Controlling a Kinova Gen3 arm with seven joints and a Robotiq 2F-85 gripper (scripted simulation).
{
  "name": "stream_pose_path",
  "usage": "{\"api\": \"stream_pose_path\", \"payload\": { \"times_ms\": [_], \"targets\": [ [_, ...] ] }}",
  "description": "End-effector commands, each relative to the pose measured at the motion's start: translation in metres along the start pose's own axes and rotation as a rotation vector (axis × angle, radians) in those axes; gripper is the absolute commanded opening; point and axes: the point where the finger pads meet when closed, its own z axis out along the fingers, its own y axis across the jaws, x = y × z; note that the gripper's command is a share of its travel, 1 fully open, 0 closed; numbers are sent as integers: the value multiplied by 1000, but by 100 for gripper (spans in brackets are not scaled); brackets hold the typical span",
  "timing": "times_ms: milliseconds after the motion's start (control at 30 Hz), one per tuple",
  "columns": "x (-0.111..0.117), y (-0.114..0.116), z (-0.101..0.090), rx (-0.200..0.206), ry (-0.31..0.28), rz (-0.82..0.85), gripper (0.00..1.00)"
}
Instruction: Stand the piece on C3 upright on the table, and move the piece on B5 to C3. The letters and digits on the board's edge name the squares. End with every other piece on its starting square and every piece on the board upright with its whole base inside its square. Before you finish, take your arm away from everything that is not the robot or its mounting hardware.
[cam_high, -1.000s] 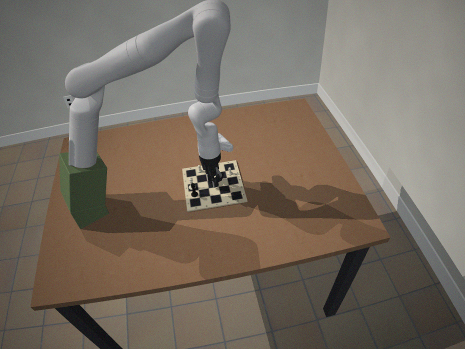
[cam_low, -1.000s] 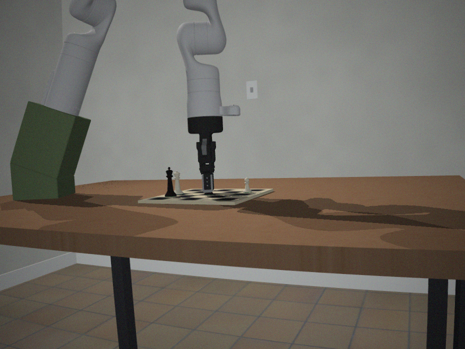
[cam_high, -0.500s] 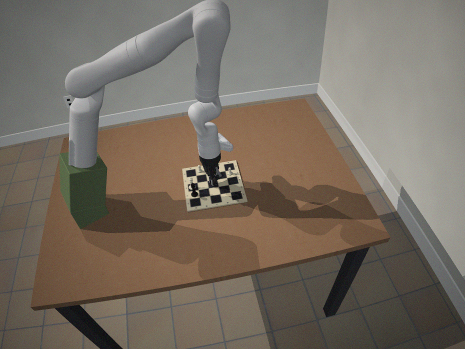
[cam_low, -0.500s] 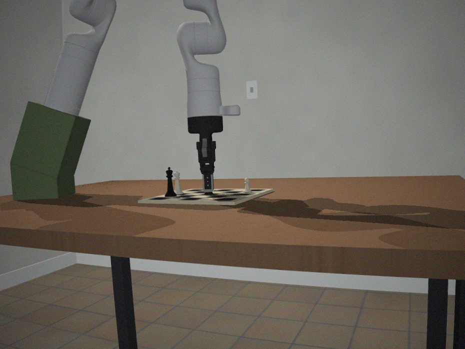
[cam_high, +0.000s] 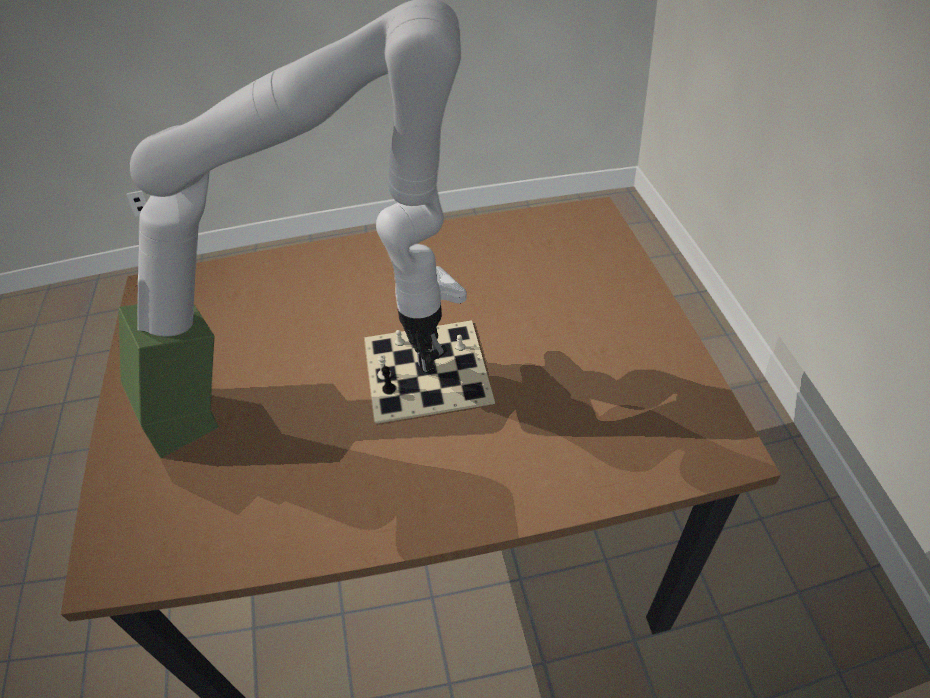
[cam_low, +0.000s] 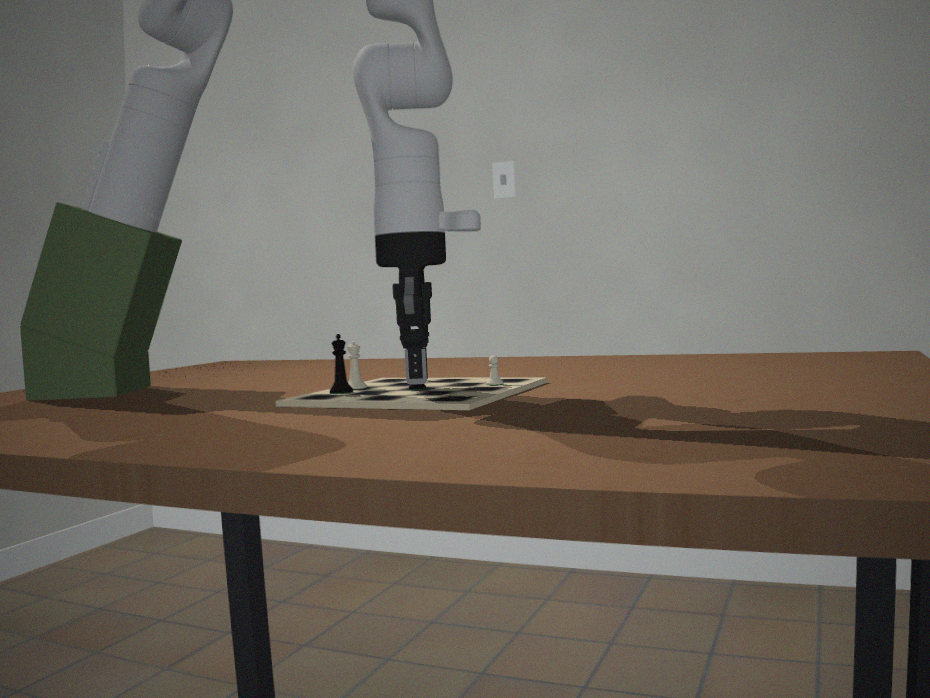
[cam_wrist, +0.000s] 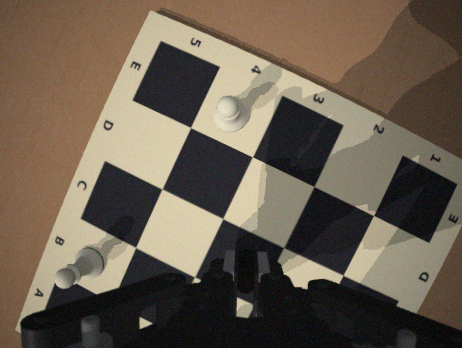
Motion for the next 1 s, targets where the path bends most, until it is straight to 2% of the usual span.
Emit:
{"api": "stream_pose_path", "payload": {
  "times_ms": [0, 367, 567, 633, 967],
  "targets": [
    [0, 0, 0, -1, 1, 0, 0],
    [0, 0, -2, -1, 1, 0, 0],
    [0, 0, -23, -1, 1, 0, 0],
    [0, 0, -23, -1, 1, 0, 0],
    [0, 0, -81, -1, 1, 0, 0]
  ]
}}
